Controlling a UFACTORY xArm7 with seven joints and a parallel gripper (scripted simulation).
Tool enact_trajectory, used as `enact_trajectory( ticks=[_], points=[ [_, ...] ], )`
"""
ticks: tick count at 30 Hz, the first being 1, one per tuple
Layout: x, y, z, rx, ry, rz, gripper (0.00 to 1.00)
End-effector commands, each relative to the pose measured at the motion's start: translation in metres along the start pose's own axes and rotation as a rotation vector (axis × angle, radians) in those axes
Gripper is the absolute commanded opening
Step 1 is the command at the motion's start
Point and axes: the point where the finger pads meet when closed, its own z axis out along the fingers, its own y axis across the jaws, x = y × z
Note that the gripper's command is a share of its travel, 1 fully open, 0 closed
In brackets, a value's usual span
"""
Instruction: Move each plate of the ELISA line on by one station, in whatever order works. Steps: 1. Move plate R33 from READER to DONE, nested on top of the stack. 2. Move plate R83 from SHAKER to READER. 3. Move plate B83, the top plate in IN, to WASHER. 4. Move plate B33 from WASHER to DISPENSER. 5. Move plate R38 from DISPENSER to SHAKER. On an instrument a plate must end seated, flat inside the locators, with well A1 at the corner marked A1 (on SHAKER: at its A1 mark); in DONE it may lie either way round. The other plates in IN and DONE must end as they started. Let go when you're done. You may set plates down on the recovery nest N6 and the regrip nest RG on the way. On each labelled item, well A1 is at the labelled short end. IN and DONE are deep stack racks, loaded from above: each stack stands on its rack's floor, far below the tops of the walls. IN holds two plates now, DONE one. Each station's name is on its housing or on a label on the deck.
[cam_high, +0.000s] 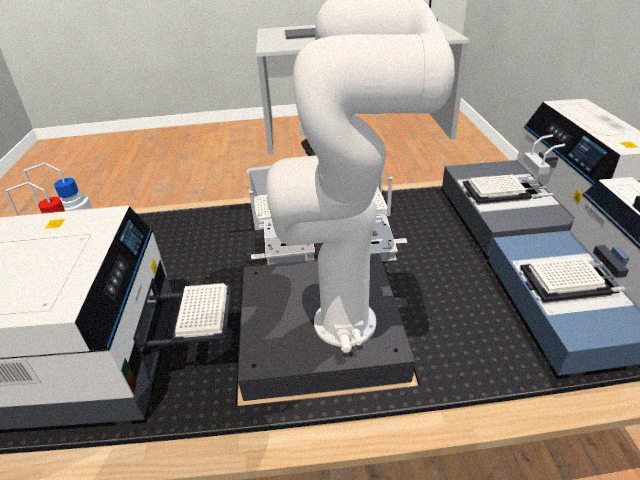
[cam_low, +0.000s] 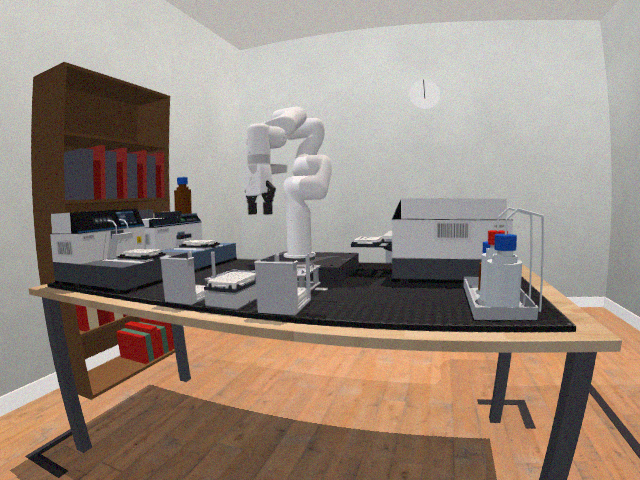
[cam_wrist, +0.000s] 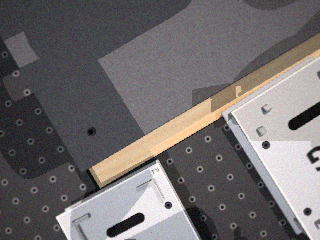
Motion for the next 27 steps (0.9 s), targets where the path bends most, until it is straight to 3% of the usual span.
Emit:
enact_trajectory(
  ticks=[1, 9, 22, 27],
  points=[
    [-0.002, 0.011, 0.005, -0.001, -0.003, 0.000, 1.00],
    [-0.004, 0.031, 0.015, -0.001, -0.003, 0.000, 1.00],
    [-0.004, 0.031, 0.015, -0.001, -0.003, 0.000, 1.00],
    [-0.004, 0.031, 0.015, -0.002, -0.003, 0.200, 1.00]
  ],
)
